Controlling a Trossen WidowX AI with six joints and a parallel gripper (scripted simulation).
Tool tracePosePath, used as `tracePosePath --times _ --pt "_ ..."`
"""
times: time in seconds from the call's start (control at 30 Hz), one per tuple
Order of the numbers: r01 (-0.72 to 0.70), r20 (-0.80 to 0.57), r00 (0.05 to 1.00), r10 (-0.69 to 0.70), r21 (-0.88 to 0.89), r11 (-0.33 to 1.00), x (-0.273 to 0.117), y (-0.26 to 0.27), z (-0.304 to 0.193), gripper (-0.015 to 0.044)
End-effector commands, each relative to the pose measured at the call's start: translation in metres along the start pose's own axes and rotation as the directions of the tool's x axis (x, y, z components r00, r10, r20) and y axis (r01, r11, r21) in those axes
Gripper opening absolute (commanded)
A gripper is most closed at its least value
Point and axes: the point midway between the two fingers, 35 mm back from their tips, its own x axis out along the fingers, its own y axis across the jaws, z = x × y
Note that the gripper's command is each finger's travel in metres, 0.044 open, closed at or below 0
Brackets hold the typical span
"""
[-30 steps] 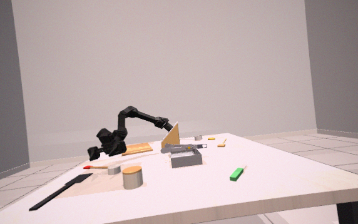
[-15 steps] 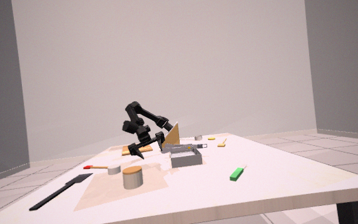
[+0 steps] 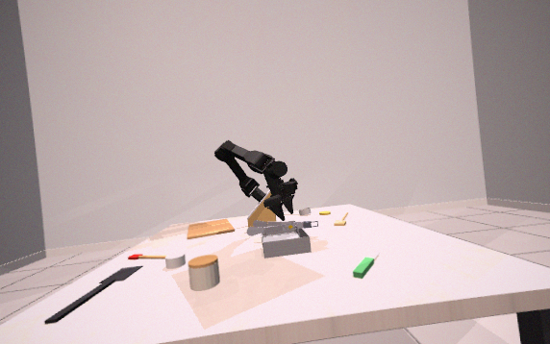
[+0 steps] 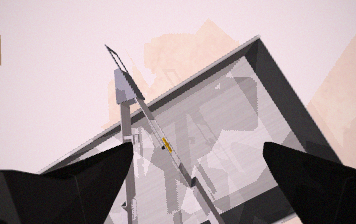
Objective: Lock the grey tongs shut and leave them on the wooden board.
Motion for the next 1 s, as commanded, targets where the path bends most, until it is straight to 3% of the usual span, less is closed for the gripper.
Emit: tracePosePath --times 0.0,0.53,0.97 --pt "-0.008 -0.224 0.973 -0.053 -0.264 0.965 -0.011 0.045 -0.012 0.0440" --pt "-0.012 -0.262 0.962 -0.075 -0.315 0.949 -0.017 0.047 -0.024 0.0440" --pt "-0.012 -0.261 0.963 -0.075 -0.316 0.949 0.001 0.044 -0.027 0.0440"
